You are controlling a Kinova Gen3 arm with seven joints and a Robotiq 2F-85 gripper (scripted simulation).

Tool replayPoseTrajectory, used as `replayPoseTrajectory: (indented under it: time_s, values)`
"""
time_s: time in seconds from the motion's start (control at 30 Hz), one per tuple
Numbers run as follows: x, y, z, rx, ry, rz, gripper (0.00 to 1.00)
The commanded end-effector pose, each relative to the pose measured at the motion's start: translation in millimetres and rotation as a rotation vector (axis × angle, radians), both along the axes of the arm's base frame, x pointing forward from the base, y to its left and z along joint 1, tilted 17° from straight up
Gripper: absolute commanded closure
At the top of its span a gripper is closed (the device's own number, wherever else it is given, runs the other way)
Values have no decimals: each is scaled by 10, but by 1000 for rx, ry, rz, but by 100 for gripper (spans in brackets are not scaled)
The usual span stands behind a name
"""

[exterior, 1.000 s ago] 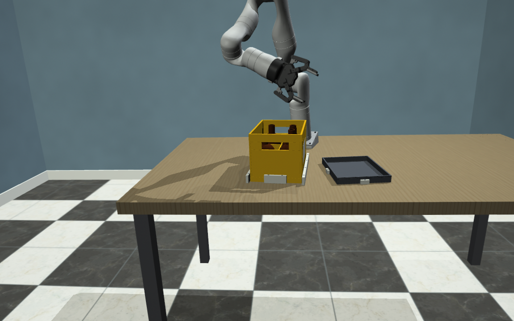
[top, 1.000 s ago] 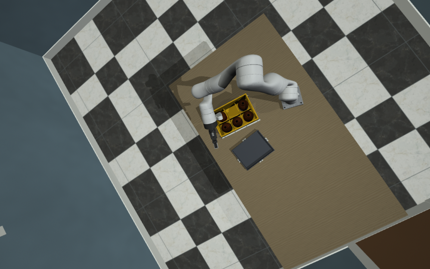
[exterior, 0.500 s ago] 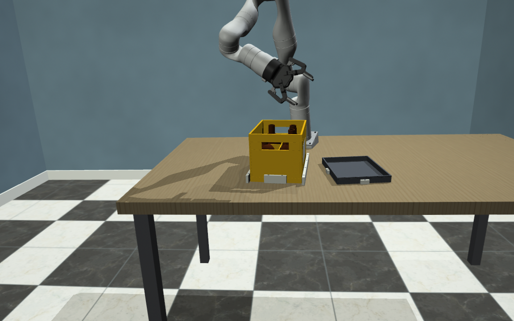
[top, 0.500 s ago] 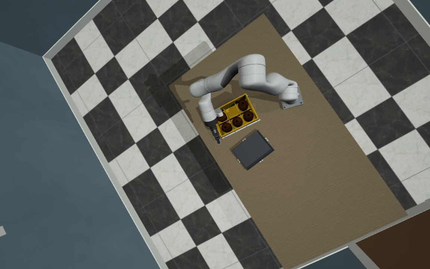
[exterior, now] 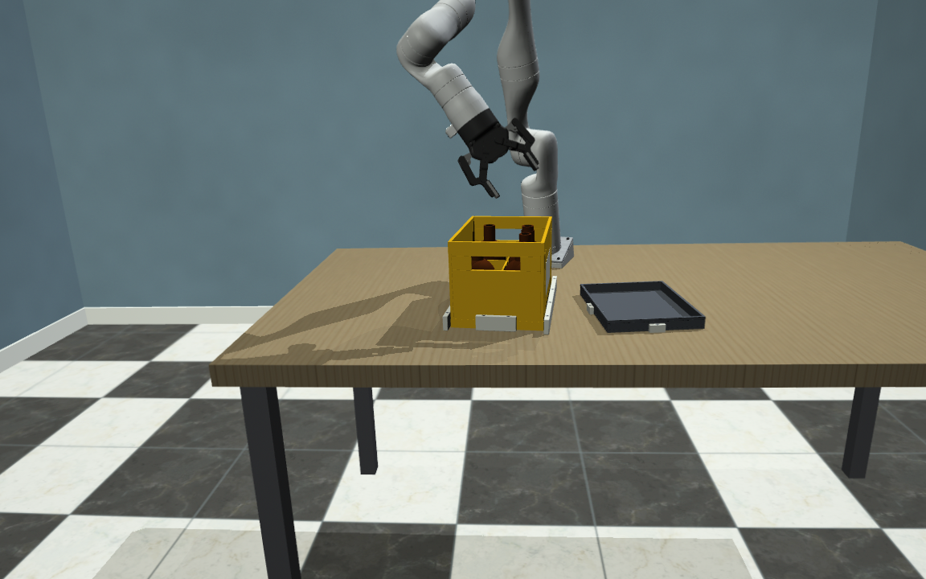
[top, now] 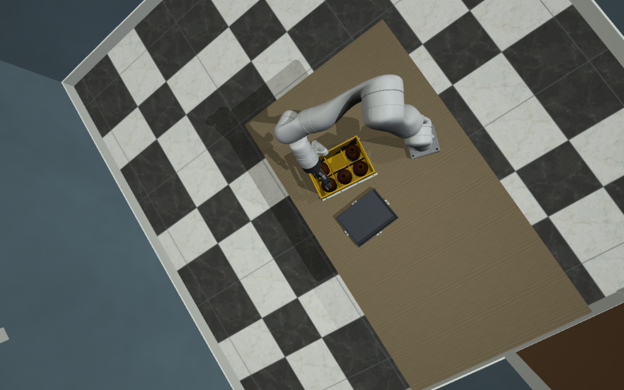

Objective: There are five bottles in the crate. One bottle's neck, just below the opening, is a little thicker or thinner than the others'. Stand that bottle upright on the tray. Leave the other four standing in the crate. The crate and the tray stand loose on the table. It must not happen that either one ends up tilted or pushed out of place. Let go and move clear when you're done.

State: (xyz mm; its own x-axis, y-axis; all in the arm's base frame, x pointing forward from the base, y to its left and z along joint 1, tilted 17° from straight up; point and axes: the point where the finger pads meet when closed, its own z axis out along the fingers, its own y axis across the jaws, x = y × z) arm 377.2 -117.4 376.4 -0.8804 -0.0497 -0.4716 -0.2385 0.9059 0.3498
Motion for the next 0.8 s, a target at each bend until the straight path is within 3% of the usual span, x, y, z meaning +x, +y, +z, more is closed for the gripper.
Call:
replayPoseTrajectory:
  time_s: [0.0, 0.23, 0.43, 0.77]
  values:
    - [-68, 16, 17, -62, -4, 22, 0]
    - [-431, -248, -245, -342, 54, 111, 0]
    - [-672, -424, -418, -528, 91, 171, 0]
    - [-848, -554, -544, -664, 119, 214, 0]
